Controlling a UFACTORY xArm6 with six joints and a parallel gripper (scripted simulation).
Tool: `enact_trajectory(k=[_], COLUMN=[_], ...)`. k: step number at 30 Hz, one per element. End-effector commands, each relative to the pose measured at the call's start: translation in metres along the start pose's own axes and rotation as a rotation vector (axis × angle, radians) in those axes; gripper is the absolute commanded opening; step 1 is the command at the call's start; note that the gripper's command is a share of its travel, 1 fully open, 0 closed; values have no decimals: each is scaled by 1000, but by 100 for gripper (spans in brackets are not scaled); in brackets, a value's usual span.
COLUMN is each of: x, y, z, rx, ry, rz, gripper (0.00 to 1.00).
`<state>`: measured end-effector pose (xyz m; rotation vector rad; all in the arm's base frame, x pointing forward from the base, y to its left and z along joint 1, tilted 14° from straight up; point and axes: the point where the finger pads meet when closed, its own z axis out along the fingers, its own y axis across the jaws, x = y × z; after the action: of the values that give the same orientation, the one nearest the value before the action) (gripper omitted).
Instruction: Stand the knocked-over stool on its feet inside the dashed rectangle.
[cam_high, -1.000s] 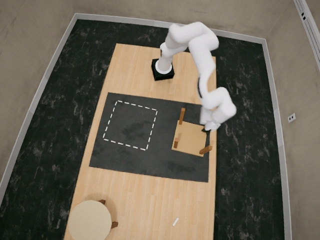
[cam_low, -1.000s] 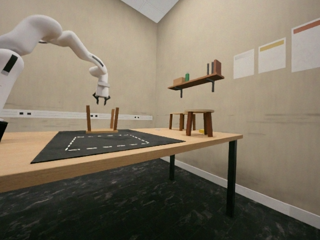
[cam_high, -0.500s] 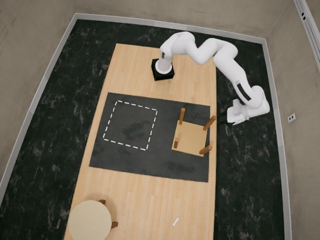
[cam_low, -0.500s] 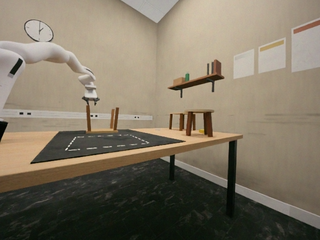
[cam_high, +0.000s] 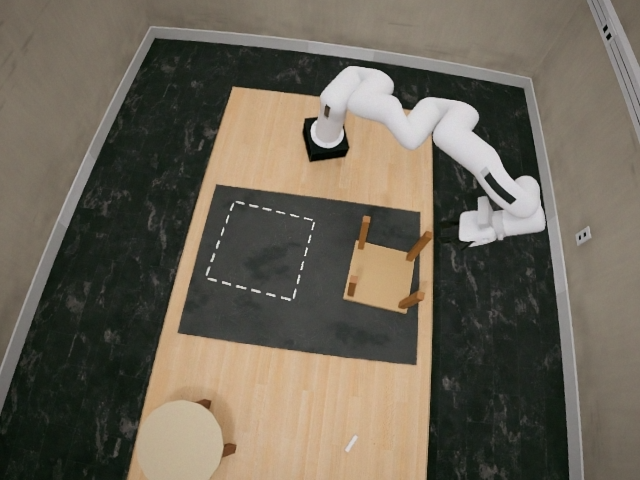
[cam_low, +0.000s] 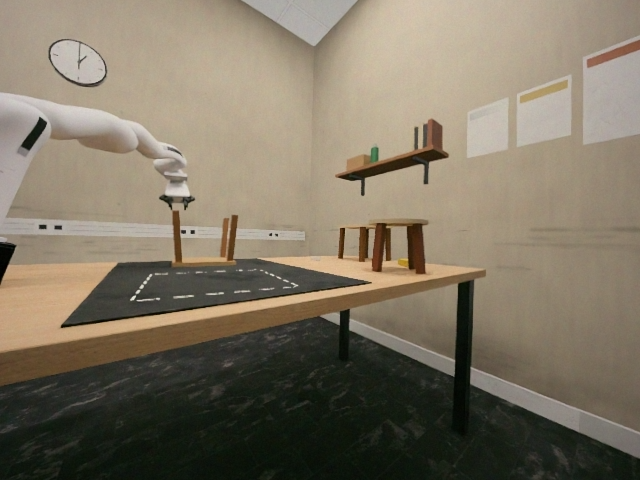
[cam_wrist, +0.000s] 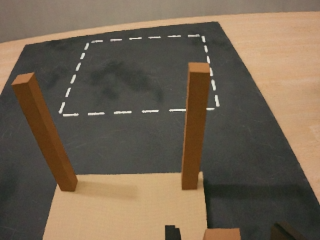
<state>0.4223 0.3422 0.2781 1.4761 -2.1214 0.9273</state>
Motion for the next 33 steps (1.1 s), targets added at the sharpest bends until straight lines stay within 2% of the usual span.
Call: enact_trajectory(k=[1, 20, 25, 31, 33], x=[1, -6, -27, -73, -73], y=[-1, 0, 2, 5, 5], z=[-2, 3, 21, 59, 59], rx=[-1, -2, -2, -2, -2], ry=[0, 0, 0, 0, 0], rz=[2, 2, 2, 2, 2], gripper=[53, 53, 53, 53, 53])
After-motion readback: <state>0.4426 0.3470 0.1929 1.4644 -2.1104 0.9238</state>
